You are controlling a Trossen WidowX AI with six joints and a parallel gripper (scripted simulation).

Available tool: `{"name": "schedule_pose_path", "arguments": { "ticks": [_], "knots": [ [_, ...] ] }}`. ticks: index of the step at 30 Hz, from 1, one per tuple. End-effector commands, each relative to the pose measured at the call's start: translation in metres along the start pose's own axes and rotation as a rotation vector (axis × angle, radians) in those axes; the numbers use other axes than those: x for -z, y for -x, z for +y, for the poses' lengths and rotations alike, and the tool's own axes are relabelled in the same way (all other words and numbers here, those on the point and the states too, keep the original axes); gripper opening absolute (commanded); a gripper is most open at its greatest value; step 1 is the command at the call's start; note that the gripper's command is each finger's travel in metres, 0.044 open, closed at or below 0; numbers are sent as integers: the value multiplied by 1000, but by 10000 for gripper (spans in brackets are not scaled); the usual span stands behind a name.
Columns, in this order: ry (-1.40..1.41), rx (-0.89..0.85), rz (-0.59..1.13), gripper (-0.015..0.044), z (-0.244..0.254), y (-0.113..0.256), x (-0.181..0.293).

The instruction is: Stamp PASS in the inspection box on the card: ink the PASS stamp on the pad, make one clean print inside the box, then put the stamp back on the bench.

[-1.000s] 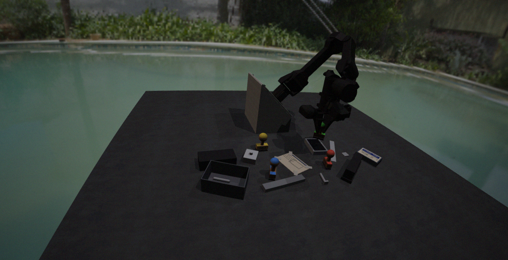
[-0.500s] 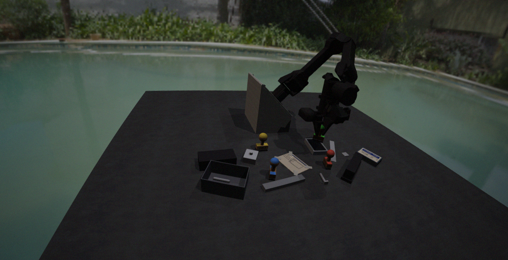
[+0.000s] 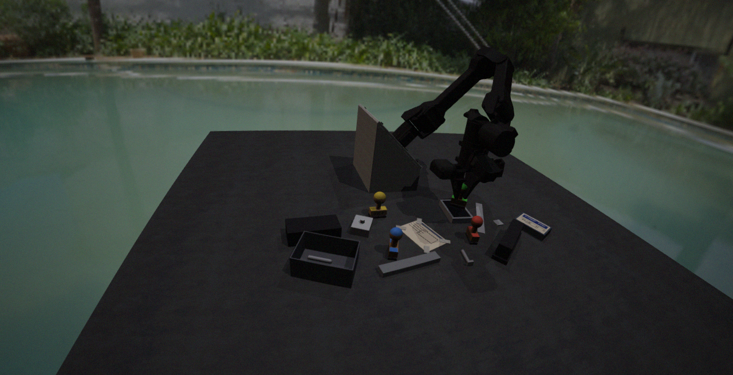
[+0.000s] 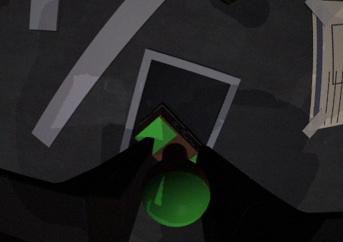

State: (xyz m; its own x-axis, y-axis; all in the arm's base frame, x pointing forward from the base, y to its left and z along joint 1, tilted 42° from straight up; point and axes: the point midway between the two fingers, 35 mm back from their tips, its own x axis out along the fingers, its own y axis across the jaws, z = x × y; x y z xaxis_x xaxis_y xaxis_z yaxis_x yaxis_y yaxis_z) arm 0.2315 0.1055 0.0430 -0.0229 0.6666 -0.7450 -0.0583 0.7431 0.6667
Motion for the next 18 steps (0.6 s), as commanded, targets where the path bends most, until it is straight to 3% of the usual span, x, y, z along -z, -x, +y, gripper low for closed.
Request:
{"name": "schedule_pose_path", "arguments": {
  "ticks": [1, 18],
  "knots": [
    [-6, -5, 4, 0, 0, -3, 1],
    [0, -6, 4, 0, 1, -10, 2]
  ]
}}
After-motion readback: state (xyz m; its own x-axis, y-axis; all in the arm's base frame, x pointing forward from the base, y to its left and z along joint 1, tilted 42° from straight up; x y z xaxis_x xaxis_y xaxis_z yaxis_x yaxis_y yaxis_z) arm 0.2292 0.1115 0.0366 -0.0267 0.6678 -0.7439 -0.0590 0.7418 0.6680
